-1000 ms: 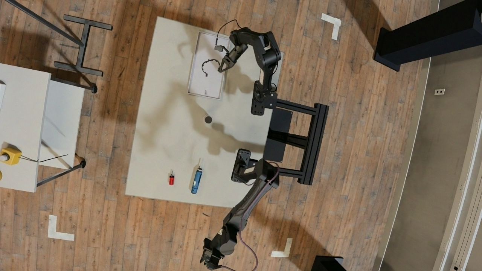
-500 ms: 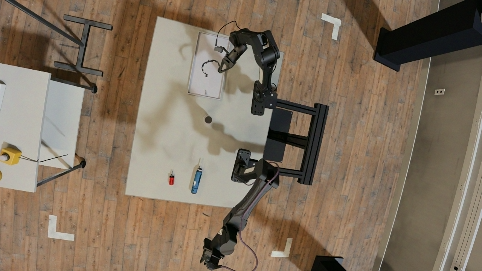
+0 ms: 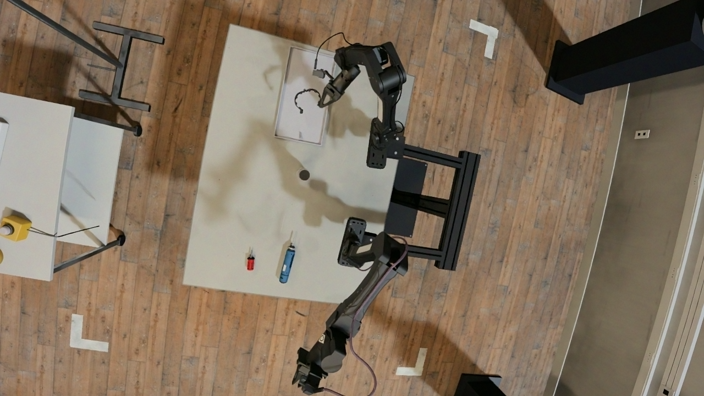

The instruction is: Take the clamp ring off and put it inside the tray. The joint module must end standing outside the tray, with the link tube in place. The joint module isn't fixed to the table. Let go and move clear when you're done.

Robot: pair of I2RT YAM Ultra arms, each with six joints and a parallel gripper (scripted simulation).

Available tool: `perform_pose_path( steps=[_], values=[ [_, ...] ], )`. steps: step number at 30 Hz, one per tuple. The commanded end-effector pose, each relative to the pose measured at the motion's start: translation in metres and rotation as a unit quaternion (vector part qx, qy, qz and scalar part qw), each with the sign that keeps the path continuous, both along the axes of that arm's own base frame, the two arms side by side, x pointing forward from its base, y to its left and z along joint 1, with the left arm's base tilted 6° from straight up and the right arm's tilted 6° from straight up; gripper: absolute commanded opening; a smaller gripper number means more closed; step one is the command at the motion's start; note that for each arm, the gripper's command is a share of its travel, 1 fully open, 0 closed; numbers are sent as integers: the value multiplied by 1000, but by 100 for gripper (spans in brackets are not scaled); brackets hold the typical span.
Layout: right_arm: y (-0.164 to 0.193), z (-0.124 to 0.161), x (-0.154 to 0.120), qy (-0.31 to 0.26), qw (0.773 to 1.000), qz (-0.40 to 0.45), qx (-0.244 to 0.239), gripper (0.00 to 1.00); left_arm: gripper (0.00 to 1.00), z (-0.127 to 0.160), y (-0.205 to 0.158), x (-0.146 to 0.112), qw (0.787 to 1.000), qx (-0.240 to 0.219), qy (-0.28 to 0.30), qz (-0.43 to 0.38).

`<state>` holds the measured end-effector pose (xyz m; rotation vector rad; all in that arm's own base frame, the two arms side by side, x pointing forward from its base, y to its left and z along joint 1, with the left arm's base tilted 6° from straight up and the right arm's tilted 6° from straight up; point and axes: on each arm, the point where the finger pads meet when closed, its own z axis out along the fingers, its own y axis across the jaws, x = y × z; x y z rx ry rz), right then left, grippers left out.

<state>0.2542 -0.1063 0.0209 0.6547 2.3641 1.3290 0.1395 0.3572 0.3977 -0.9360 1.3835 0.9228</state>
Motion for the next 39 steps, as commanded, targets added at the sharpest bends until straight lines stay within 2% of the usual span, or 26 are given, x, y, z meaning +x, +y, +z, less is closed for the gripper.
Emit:
perform_pose_path(
  steps=[1, 14, 19, 27, 36, 39],
  values=[
    [-6, 6, 3, -25, 1000, -12, -8, 6, 20, 28, -6, -5, 999, 27, -16, 7],
    [-2, -16, 0, -15, 1000, -11, 6, 6, 20, 28, -6, -5, 999, 27, -16, 7],
    [-8, -8, 7, -29, 999, -8, -14, 6, 20, 28, -6, -5, 999, 27, -16, 7],
    [-5, -24, 5, -20, 1000, -6, -1, 6, 20, 28, -6, -5, 999, 27, -16, 7],
    [-8, -23, 7, -28, 999, -6, -13, 6, 20, 28, -6, -5, 999, 27, -16, 7],
    [-6, -33, 6, -21, 1000, -5, -3, 6, 20, 28, -6, -5, 999, 27, -16, 7]
  ],
)
